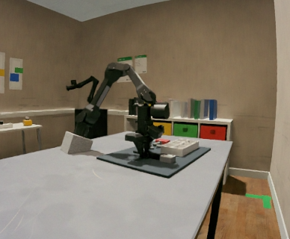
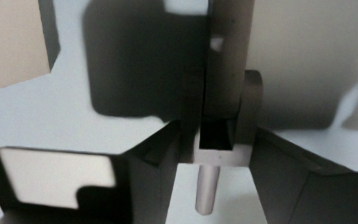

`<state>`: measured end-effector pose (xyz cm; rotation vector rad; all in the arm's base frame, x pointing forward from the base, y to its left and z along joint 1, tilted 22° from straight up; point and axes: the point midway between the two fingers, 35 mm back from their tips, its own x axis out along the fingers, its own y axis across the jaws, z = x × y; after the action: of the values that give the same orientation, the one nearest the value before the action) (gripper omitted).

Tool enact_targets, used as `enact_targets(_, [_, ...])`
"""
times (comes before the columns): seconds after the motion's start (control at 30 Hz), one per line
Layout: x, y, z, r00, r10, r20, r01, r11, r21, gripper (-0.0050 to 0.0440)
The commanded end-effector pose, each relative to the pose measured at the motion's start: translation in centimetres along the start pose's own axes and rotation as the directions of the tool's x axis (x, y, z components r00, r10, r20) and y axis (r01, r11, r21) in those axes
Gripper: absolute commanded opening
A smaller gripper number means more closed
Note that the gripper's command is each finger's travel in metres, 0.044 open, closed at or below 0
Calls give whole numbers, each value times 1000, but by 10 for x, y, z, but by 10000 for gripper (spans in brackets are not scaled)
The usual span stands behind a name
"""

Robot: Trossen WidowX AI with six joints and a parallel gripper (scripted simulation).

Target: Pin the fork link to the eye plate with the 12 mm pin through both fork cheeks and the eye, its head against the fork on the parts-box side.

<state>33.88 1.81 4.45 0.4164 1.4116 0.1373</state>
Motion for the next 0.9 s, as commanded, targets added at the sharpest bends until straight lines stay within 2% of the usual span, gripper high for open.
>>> enact_targets(0.0, [-4,1,3,1000,-2,17,2,1000,-3,-50])
enact_targets(0.67, [-4,1,3,1000,-2,17,2,1000,-3,-50])
enact_targets(0.7, [-4,1,3,1000,-2,17,2,1000,-3,250])
enact_targets(0.87, [-4,1,3,1000,-2,17,2,1000,-3,250])
